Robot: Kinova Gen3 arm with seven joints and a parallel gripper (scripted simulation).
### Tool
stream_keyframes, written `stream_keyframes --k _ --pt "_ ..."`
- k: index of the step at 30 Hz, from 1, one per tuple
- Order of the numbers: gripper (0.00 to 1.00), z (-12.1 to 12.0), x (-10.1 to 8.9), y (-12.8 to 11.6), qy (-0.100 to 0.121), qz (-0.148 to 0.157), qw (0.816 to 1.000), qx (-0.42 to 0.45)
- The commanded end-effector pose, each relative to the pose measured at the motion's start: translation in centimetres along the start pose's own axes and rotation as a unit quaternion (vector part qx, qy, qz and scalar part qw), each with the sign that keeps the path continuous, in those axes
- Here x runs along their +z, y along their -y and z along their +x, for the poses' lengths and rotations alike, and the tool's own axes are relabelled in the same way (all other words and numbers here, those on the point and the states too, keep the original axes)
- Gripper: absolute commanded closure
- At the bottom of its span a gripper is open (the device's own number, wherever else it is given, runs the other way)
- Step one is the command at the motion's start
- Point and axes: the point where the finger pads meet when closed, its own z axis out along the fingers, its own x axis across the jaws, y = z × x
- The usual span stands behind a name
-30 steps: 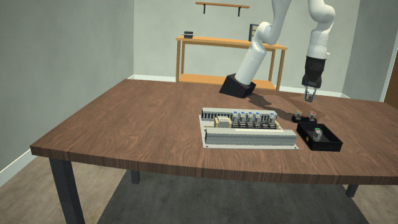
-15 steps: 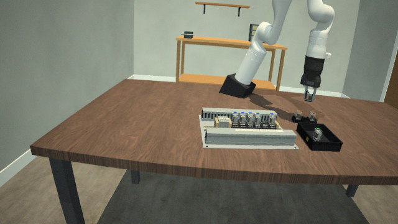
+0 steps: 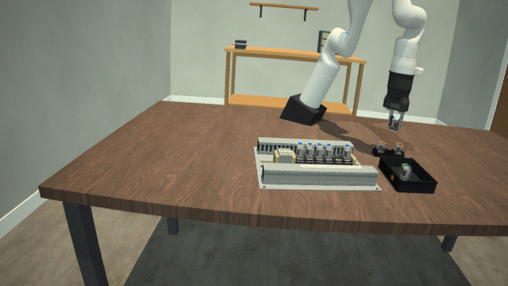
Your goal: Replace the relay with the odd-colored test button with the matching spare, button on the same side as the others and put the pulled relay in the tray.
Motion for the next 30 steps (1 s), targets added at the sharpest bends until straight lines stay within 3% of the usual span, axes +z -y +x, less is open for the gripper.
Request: stream_keyframes --k 1,30 --pt "1.00 -0.02 -0.02 -0.04 0.000 -0.001 1.000 0.015" --pt "1.00 -0.02 -0.01 -0.01 0.000 -0.001 0.977 0.213"
